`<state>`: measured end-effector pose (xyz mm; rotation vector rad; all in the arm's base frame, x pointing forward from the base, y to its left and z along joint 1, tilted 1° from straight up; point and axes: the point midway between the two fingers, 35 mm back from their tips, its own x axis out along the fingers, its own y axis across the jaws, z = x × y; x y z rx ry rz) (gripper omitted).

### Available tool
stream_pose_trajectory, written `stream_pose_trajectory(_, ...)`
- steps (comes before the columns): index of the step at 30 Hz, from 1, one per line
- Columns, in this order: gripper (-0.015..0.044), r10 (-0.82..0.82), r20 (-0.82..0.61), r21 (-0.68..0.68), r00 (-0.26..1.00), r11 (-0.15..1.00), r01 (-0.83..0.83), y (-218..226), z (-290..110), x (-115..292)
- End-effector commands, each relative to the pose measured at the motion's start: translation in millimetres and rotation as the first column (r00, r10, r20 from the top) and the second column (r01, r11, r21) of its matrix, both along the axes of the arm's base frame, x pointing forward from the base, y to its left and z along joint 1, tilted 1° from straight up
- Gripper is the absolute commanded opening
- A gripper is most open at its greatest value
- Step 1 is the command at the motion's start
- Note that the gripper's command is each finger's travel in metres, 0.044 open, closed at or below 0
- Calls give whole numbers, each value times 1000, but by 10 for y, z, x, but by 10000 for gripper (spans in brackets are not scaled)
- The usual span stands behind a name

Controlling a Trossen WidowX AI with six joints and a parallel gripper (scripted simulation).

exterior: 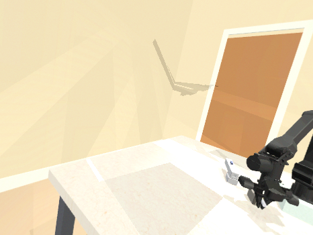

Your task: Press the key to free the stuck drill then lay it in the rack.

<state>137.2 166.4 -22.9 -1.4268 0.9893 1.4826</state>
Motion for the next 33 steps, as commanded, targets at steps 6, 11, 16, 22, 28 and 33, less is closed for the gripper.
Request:
stream_pose_trajectory(6, 0, -6, 11, -27, 1000, 1000, 6, -75, -13, 30)
stream_pose_trajectory(11, 0, -6, 11, -27, 1000, 1000, 6, -75, -13, 30)
stream_pose_trajectory(16, 131, 0, 0, 0, 1000, 1000, 0, 0, 0, 0)
stream_pose_trajectory(22, 289, 0, 0, 0, 1000, 1000, 0, 0, 0, 0)
stream_pose_trajectory(28, 440, 0, 0, 0, 1000, 1000, 0, 0, 0, 0)
stream_pose_trajectory(33, 440, -6, 10, -25, 1000, 1000, 6, -9, 233, -9)
